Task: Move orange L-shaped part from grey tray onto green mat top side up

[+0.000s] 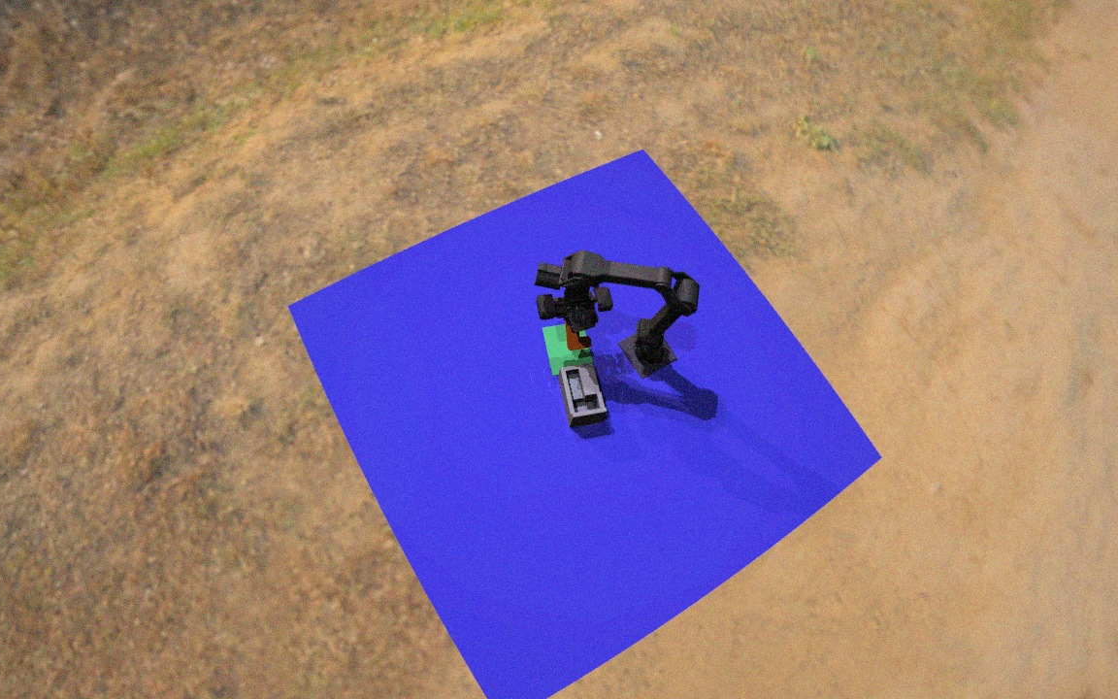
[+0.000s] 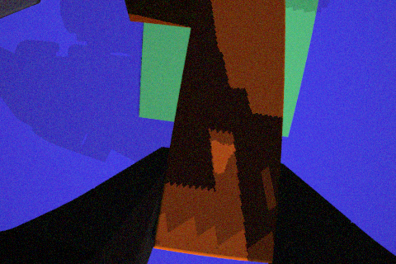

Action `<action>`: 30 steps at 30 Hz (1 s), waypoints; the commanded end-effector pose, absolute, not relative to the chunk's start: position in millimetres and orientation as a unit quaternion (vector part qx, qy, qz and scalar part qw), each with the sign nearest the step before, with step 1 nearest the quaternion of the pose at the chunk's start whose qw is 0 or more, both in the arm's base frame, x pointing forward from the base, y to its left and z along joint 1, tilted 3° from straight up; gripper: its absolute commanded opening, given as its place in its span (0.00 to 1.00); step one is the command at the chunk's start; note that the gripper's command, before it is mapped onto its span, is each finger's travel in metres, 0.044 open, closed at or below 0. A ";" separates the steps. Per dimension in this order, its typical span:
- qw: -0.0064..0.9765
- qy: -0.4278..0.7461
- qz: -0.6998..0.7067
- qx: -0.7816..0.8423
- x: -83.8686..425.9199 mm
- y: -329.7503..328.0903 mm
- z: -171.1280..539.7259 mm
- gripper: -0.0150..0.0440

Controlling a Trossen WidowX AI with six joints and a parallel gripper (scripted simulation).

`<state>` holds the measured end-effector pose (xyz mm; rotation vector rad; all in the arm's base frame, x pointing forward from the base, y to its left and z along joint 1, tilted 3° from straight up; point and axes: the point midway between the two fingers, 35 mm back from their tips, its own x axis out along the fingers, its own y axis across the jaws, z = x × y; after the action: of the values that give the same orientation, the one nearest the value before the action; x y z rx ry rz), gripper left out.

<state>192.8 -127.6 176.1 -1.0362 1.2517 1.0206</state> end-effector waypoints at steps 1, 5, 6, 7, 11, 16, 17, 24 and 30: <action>0.574 0.532 0.437 -0.444 193.4 -127.2 169.3 0.25; 0.574 0.532 0.437 -0.444 193.7 -127.0 163.1 0.25; 0.574 0.532 0.437 -0.444 193.8 -127.0 161.6 0.25; 0.574 0.532 0.437 -0.444 193.9 -126.9 160.1 0.25; 0.574 0.532 0.437 -0.444 194.2 -126.8 153.9 0.25; 0.574 0.532 0.437 -0.444 194.6 -126.5 146.2 0.25; 0.574 0.532 0.437 -0.444 194.7 -126.5 144.6 0.25; 0.574 0.532 0.437 -0.444 195.3 -126.2 133.9 0.25; 0.574 0.532 0.437 -0.444 195.8 -125.9 124.7 0.25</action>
<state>195.2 -126.4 130.2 -1.0448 1.2470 1.0270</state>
